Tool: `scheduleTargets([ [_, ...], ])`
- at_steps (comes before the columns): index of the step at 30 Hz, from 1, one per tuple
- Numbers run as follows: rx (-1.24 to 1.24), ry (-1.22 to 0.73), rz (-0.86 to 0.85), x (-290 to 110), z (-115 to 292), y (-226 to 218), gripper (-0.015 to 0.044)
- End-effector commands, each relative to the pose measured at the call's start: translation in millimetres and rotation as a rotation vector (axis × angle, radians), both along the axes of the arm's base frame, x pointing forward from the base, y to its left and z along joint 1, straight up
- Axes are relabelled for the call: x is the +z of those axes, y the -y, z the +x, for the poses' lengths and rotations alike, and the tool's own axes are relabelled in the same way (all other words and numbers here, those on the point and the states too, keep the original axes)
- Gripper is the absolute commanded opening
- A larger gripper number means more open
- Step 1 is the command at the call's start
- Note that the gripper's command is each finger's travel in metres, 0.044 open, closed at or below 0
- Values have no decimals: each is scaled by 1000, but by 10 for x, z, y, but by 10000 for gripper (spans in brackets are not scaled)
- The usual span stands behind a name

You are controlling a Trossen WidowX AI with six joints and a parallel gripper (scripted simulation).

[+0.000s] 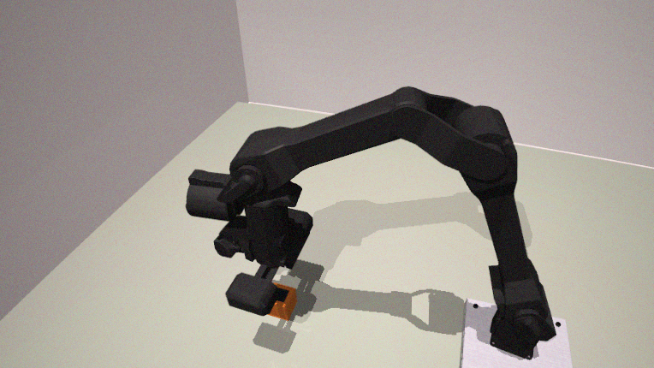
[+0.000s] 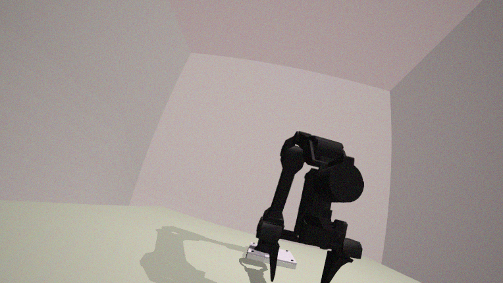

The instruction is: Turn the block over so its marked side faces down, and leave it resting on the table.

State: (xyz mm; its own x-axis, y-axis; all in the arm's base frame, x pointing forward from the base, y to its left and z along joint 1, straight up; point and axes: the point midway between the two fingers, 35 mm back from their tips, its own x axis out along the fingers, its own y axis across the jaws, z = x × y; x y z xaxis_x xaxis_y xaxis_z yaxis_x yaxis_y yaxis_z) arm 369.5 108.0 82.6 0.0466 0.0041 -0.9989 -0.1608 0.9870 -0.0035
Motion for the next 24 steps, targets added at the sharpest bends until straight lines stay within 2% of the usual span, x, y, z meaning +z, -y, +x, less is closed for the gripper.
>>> scheduleTargets([
  [1, -1, -2, 5, -73, 3, -6, 440],
  [18, -1, -2, 5, -326, 10, -8, 440],
  [24, -1, -2, 5, -326, 10, -8, 282],
])
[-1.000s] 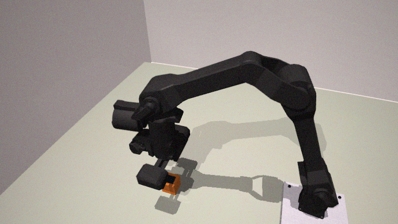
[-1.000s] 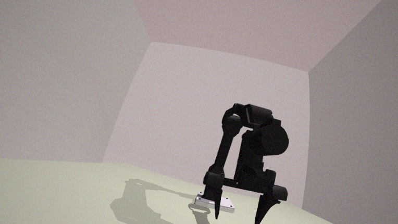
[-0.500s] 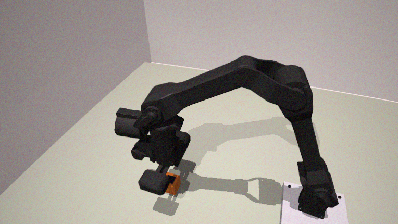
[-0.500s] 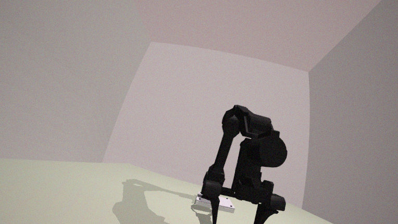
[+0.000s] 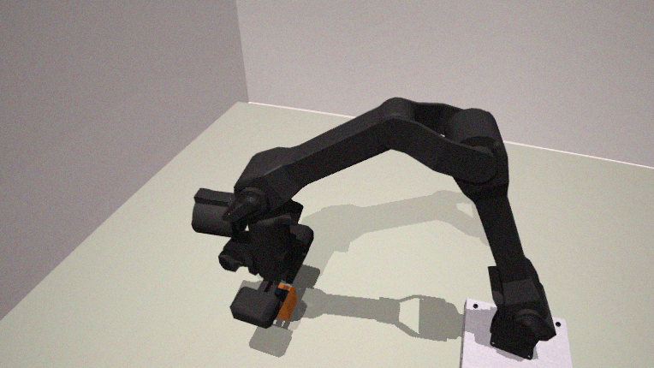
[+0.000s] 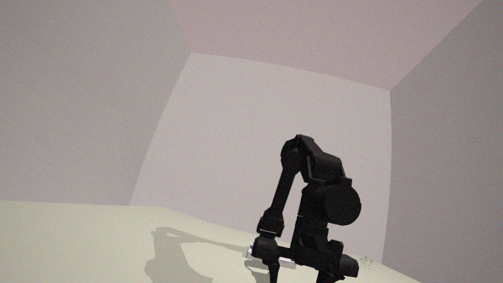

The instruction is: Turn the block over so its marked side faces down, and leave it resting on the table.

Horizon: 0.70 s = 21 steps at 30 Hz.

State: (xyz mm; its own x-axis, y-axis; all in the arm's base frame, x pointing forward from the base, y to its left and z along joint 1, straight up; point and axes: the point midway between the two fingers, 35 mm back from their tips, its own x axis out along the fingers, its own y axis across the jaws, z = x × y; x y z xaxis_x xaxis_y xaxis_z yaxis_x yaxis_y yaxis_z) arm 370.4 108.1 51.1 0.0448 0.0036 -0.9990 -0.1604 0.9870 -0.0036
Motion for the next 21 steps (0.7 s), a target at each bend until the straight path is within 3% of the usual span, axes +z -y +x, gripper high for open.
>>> scheduleTargets([
  [1, 0, -1, 6, -11, 2, -7, 256],
  [5, 0, -1, 6, -11, 2, -7, 151],
  [21, 0, -1, 6, -11, 2, -7, 45],
])
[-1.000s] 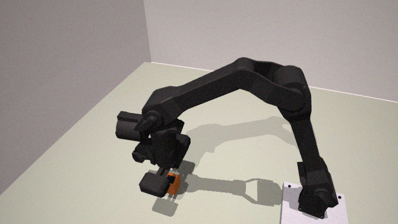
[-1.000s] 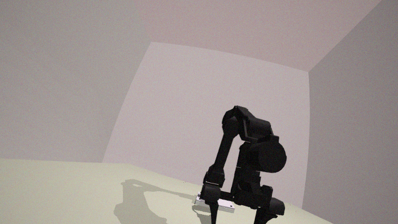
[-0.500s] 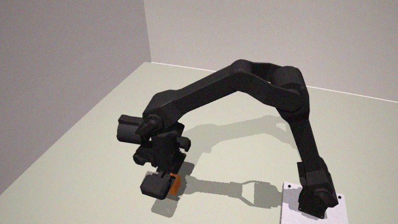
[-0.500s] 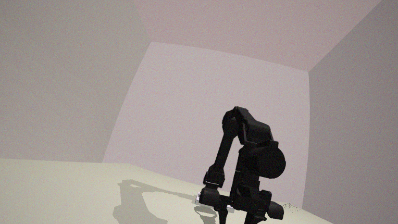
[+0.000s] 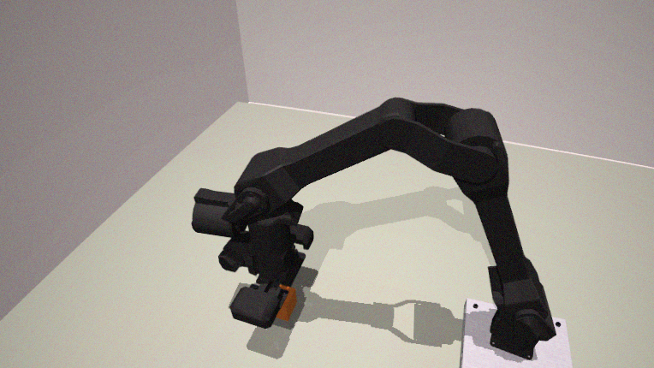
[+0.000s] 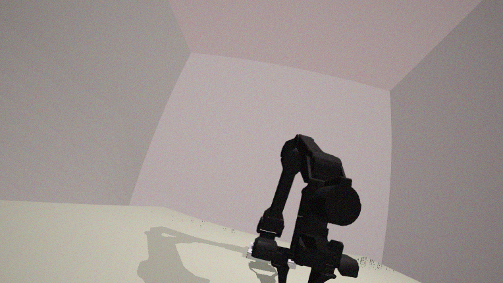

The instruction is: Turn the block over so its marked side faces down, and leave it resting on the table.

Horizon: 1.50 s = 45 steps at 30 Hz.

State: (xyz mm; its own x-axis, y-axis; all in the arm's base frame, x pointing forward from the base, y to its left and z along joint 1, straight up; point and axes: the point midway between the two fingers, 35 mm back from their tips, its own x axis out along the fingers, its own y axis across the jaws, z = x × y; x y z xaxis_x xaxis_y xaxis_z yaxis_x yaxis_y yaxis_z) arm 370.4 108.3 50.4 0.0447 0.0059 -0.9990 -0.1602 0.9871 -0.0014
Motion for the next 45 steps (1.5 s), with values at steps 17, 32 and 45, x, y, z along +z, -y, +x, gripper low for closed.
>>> scheduleTargets([
  [17, 2, 50, 11, 275, 2, -7, 0],
  [32, 5, 263, 43, 213, 19, -16, 0],
  [45, 2, 447, 75, 201, -24, -5, 0],
])
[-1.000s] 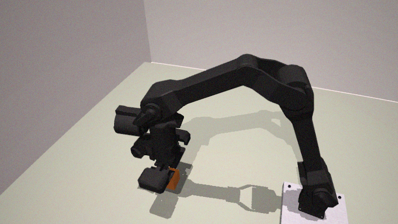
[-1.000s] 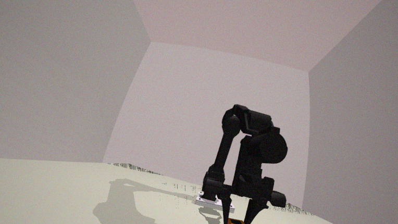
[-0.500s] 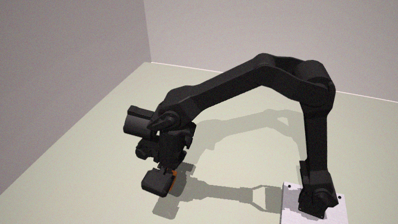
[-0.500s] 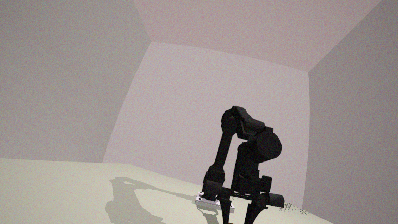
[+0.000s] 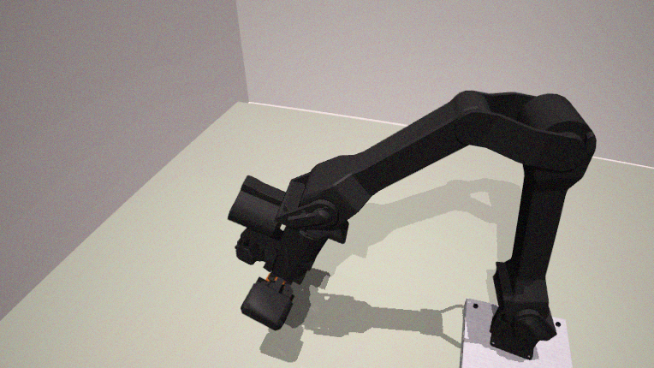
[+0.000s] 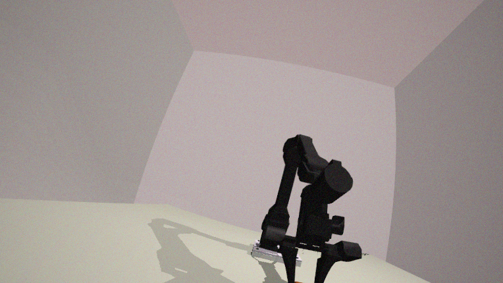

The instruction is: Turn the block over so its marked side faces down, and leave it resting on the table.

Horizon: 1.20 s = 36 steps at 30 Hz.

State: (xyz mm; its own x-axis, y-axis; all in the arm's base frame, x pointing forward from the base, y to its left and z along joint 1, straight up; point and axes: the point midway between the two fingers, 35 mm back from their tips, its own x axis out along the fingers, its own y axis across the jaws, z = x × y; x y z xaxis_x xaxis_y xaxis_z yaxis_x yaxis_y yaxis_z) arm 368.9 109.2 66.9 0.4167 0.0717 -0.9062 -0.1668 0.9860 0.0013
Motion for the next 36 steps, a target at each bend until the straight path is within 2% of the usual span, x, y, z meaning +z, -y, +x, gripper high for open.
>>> scheduleTargets([
  [1, -5, 75, 12, 36, -14, 5, 0],
  [12, -7, 134, 23, 24, -27, 9, 0],
  [36, -3, 505, 82, -293, 56, -23, 0],
])
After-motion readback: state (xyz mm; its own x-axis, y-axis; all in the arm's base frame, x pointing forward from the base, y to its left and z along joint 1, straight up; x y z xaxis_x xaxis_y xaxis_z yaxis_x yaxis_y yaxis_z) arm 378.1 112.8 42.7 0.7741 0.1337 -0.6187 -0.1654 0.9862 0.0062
